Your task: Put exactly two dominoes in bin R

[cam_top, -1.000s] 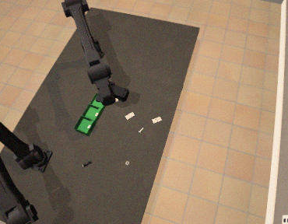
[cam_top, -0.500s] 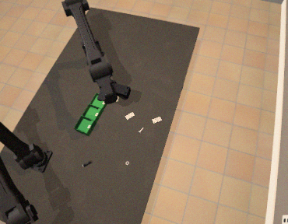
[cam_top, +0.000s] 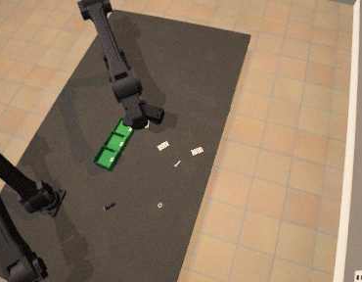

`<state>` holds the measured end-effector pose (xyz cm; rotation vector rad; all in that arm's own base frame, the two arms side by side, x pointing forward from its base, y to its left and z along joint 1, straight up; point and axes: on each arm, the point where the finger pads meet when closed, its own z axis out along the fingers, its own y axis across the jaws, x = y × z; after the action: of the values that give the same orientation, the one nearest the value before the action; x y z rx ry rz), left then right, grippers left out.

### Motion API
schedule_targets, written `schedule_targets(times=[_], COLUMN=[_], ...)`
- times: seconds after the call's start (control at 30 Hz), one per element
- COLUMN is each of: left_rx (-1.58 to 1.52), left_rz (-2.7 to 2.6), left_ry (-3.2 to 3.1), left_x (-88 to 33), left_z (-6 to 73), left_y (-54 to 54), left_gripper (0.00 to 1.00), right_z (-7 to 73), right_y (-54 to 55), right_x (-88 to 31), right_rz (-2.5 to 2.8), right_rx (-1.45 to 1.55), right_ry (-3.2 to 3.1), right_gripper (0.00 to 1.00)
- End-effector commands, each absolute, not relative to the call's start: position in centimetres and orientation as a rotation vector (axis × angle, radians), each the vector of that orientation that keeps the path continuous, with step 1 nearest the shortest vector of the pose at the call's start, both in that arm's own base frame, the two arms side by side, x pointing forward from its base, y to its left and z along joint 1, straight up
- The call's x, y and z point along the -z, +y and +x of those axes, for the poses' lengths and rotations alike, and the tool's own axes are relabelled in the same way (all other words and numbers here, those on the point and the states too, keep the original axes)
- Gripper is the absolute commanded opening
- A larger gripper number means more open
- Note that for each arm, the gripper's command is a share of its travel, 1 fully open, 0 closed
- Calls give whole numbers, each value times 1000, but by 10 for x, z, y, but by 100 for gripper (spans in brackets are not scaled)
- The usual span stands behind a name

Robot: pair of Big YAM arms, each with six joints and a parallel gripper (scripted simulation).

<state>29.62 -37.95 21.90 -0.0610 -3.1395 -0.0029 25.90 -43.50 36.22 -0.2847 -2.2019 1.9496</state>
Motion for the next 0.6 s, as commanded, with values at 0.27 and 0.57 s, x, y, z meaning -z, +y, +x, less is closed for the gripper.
schedule_targets(times=[0.27, 0.57], left_rx=[-18, -18], left_rz=[-66, -64], left_ry=[-3150, -3150], left_x=[-234, -234], left_z=[295, 296], left_y=[-371, -369], left_gripper=[9, 9], right_z=[255, 255], right_y=[-437, -437], right_x=[-367, -367], right_rz=[-304, -304], right_rx=[-1956, -1956], right_ry=[-2195, -2195], right_gripper=[100, 100])
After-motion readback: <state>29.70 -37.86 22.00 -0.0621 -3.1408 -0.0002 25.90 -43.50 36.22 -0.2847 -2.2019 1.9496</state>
